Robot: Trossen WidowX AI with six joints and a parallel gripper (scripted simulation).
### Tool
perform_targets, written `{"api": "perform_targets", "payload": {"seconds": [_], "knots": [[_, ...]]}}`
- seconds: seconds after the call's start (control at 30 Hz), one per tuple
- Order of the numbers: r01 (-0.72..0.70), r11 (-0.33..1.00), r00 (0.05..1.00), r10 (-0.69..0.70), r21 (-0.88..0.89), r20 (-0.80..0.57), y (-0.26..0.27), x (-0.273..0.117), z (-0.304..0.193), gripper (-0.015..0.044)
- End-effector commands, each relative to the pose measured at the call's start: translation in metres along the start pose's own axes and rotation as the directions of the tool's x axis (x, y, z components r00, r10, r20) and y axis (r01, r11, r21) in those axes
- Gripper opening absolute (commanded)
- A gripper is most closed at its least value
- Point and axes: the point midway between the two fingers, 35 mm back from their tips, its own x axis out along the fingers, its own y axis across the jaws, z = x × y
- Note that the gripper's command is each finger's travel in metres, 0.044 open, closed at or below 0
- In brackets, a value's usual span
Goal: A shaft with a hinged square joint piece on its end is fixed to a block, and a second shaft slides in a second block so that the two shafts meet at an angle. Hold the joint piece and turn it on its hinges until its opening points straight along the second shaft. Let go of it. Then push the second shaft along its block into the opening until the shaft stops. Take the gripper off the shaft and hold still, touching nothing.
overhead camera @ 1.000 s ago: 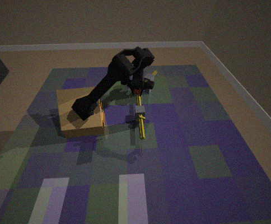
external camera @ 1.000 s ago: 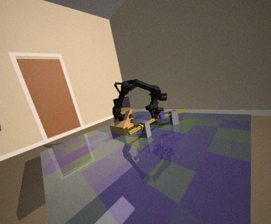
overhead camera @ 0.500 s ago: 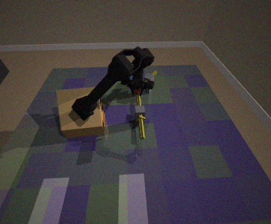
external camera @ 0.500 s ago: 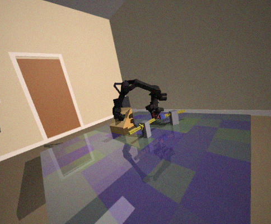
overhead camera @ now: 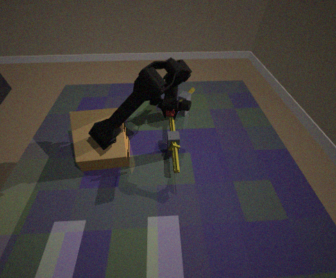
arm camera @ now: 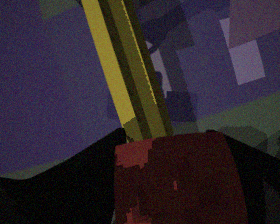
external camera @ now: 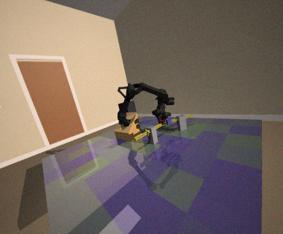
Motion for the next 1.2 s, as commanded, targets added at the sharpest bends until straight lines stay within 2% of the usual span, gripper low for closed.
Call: {"api": "perform_targets", "payload": {"seconds": [0.0,0.07,0.23,0.43,0.67,1.17], "knots": [[0.024,1.0,1.0,-0.024,0.005,-0.009,-0.004,0.0,-0.002,0.0182],[0.0,1.0,1.0,0.0,0.0,0.0,0.0,0.0,0.0,0.0147],[0.0,1.0,1.0,0.0,0.0,0.0,0.0,0.0,0.0,0.0147],[0.0,1.0,1.0,0.0,0.0,0.0,0.0,0.0,0.0,0.0],[0.004,1.0,1.0,-0.004,-0.005,-0.024,0.0,0.001,0.001,0.0],[0.014,0.996,0.953,-0.038,-0.083,-0.301,0.005,0.012,0.006,0.0]]}}
